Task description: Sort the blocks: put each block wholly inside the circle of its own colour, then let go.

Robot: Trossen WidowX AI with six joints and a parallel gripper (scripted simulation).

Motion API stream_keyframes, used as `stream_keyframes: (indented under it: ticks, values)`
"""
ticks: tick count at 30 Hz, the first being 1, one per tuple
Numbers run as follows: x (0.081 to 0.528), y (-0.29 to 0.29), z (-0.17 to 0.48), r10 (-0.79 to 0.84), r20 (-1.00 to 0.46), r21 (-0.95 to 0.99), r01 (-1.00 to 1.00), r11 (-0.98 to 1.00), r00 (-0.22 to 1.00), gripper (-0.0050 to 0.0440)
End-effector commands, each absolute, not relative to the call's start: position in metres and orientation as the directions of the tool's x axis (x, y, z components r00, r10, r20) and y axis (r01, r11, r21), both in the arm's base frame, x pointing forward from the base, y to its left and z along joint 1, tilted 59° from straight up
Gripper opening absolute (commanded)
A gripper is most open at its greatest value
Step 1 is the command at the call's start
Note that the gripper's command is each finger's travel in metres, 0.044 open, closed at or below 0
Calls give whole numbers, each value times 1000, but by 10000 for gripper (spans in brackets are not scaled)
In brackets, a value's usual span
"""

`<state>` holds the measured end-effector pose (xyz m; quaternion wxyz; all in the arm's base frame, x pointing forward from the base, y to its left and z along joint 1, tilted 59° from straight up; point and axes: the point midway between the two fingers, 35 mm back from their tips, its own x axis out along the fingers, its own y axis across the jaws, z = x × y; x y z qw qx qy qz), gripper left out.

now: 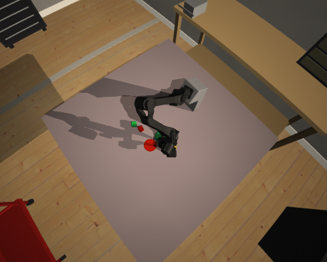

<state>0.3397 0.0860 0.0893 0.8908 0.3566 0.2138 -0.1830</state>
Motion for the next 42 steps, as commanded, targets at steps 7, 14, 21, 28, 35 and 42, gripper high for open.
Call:
stream_keyframes:
  ticks: [7,14,21,28,35,42]
  values:
    - [330,93,105,-167,-497,578,469,668,851,195]
    - [288,111,140,-149,-478,617,452,645,866,195]
    - [260,108,148,-159,-494,590,464,661,855,195]
    - [251,106,151,-162,-496,583,465,666,853,195]
    - [251,106,147,-166,-504,570,471,673,848,195]
    - [251,106,147,-166,-504,570,471,673,848,195]
